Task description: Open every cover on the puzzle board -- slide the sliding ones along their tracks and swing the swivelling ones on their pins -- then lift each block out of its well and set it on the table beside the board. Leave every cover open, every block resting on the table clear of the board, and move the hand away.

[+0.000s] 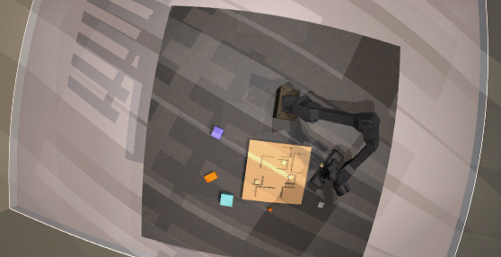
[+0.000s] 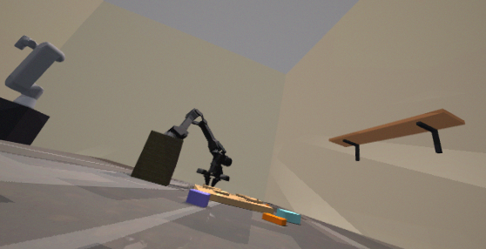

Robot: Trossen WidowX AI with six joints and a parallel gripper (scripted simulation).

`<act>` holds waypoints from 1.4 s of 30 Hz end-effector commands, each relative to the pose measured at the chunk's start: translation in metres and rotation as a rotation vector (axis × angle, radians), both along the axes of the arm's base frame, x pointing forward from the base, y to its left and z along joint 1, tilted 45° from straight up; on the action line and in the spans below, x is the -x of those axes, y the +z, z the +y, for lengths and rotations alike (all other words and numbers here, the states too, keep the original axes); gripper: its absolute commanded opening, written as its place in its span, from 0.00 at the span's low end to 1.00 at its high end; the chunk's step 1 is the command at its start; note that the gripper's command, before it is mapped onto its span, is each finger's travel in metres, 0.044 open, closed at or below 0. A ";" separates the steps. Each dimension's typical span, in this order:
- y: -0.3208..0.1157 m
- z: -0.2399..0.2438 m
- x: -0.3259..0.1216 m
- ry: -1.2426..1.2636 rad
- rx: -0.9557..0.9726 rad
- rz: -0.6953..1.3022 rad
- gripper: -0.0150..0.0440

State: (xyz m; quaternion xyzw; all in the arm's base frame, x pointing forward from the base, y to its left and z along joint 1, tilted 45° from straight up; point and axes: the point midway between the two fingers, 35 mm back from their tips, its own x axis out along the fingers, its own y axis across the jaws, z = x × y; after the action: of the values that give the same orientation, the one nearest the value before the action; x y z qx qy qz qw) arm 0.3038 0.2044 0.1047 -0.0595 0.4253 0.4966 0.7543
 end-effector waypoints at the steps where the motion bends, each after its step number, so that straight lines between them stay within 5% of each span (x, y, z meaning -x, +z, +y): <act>1: 0.000 0.000 0.000 0.000 0.000 -0.001 0.48; 13: 0.002 -0.002 0.000 0.000 0.000 -0.001 1.00; 38: 0.052 -0.054 0.011 -0.006 0.008 0.005 1.00; 42: 0.042 -0.064 0.008 -0.138 -0.009 0.133 0.82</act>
State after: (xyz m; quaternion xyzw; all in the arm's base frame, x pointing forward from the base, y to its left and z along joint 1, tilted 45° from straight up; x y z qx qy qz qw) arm 0.2945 0.1478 0.1532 -0.0399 0.4438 0.4775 0.7573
